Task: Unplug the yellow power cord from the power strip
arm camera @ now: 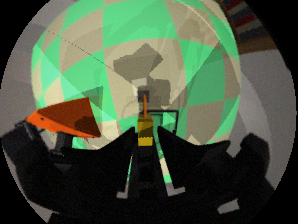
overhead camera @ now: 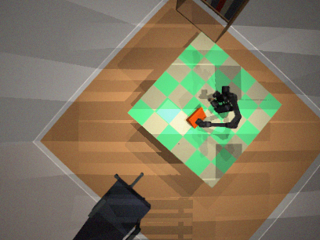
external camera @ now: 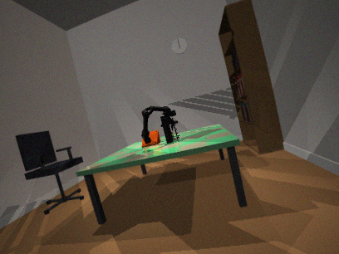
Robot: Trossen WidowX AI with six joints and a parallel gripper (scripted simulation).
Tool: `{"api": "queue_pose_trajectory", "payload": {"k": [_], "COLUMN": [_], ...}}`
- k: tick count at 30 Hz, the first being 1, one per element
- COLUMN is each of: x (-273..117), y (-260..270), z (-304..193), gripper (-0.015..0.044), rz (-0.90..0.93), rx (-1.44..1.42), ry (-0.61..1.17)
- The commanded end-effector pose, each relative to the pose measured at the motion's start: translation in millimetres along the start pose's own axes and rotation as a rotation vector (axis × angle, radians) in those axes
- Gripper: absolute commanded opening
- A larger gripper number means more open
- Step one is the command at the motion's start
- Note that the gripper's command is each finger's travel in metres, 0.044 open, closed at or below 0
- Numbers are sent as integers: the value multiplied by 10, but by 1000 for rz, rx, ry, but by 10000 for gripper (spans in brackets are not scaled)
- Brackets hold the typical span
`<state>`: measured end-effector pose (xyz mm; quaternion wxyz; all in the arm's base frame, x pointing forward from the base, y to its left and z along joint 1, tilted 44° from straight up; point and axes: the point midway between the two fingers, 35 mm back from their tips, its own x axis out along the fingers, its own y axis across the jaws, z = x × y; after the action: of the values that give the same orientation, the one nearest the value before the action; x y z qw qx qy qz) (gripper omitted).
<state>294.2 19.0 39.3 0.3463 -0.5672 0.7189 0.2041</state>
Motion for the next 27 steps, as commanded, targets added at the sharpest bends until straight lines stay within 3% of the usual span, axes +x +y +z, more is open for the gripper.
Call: {"api": "queue_pose_trajectory", "payload": {"k": [1, 22, 27], "x": [28, 148, 126], "y": [25, 25, 11], "z": [-43, -45, -36], "gripper": [160, 160, 48], "rz": [6, 6, 4], "rx": [-11, -11, -2], "ry": [10, 10, 4]}}
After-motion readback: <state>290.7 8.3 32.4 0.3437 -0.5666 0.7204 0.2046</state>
